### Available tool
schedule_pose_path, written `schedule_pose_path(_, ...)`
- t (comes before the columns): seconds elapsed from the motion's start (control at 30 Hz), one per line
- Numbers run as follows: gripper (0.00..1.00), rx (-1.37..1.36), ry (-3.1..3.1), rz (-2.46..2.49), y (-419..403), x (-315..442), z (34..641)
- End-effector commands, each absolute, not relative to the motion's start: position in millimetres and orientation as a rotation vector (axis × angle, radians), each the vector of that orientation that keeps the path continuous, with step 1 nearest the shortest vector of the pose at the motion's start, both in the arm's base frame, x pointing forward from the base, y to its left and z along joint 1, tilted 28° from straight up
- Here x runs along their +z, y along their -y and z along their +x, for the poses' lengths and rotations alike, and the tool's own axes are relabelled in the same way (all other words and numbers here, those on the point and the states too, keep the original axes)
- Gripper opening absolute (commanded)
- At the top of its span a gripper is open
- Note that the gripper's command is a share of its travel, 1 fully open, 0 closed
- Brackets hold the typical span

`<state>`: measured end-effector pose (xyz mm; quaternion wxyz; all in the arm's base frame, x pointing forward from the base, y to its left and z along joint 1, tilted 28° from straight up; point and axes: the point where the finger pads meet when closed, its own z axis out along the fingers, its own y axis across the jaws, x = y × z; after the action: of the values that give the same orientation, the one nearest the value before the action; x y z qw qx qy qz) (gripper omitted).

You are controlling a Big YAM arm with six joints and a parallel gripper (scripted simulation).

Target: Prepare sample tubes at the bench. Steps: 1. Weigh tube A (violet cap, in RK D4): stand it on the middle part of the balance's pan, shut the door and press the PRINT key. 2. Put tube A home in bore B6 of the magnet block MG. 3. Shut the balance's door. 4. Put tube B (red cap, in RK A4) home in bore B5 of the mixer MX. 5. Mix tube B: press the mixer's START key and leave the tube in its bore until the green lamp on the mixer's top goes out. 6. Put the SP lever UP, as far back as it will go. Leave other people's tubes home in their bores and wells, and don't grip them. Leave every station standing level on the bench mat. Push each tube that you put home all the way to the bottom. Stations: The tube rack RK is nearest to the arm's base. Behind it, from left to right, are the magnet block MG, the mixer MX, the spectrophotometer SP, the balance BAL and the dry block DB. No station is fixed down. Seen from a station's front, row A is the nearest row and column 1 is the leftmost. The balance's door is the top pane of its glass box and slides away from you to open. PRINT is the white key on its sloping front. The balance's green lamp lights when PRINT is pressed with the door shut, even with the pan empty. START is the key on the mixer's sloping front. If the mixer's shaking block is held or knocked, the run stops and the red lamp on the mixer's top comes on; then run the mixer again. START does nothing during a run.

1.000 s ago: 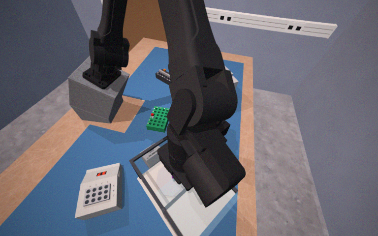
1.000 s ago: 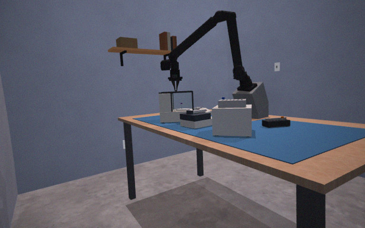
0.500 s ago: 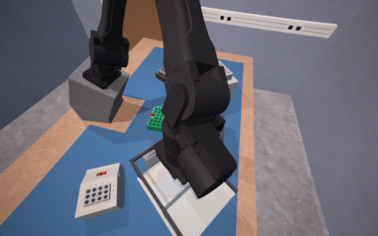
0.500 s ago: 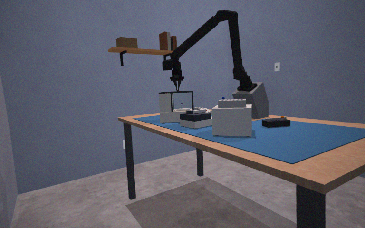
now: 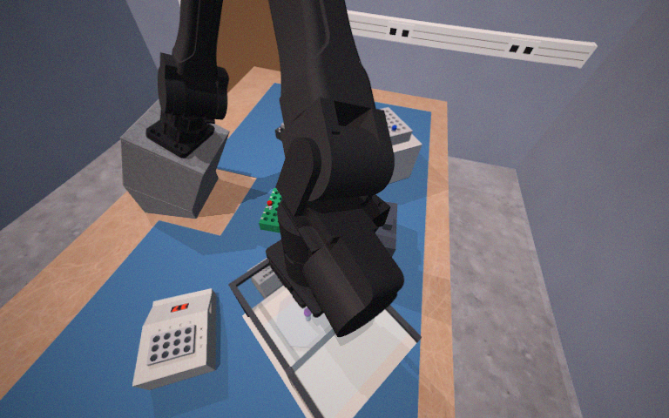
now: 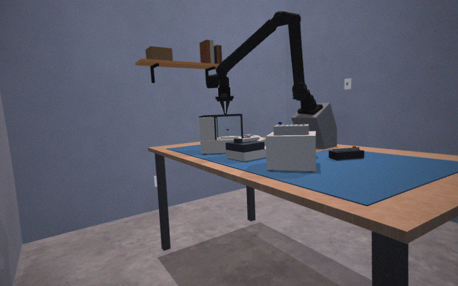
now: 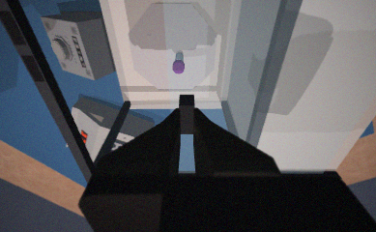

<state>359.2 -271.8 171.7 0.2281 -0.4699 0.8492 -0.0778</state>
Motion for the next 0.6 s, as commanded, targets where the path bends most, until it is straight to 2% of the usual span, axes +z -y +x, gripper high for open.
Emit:
schedule_pose_path(0.0,0.06,-0.261,-2.322,-1.292,276,181,353)
schedule_pose_path(0.57,0.06,-0.260,-2.322,-1.292,267,175,342)
